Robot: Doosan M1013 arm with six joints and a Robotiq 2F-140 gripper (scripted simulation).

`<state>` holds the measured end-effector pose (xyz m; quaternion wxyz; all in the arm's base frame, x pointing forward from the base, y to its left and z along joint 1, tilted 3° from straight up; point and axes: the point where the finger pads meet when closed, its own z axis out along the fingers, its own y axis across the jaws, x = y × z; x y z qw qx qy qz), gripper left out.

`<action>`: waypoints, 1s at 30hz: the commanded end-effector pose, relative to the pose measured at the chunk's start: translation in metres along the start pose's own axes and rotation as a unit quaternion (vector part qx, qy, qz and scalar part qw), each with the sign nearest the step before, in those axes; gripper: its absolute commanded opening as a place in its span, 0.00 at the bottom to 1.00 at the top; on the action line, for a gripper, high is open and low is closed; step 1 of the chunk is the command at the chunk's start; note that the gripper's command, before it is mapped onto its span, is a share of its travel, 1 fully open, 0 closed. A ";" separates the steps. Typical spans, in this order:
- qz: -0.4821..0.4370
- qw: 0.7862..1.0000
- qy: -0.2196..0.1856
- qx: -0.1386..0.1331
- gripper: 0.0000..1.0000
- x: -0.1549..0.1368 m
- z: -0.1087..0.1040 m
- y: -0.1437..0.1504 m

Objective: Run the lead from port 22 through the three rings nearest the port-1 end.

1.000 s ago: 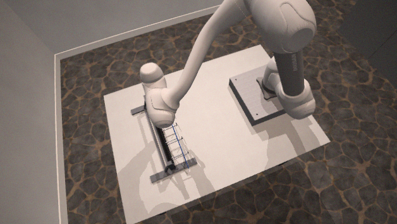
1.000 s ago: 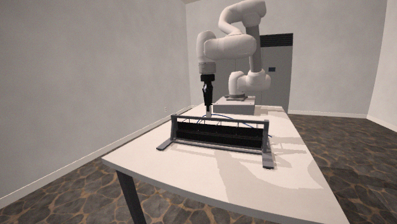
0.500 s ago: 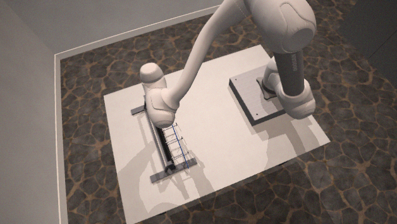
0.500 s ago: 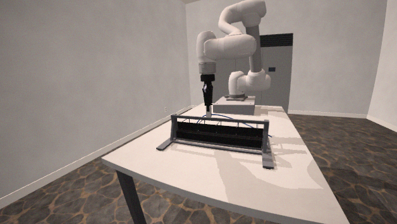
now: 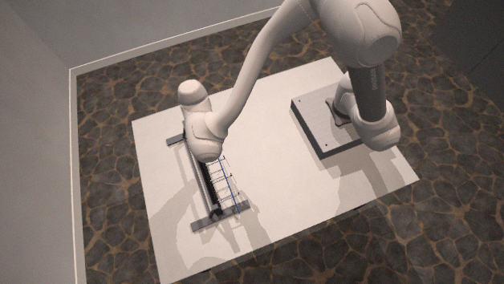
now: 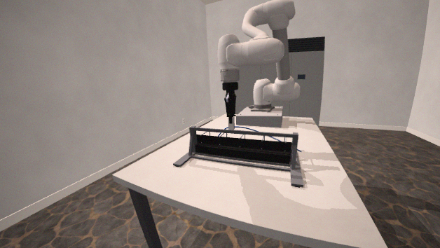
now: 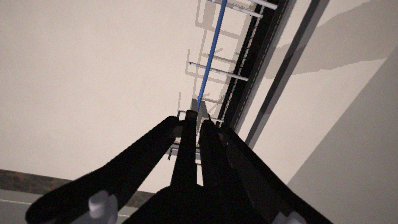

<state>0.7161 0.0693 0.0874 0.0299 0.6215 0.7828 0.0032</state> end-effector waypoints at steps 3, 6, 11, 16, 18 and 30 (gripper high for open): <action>0.010 1.000 0.000 0.000 0.00 0.002 0.000 -0.002; 0.014 1.000 0.000 0.000 0.00 0.006 -0.001 -0.005; 0.014 1.000 0.000 0.000 0.00 0.012 -0.001 -0.010; 0.014 1.000 0.000 0.000 0.00 0.012 -0.001 -0.010; 0.014 1.000 0.000 0.000 0.00 0.012 -0.001 -0.010; 0.014 1.000 0.000 0.000 0.00 0.012 -0.001 -0.010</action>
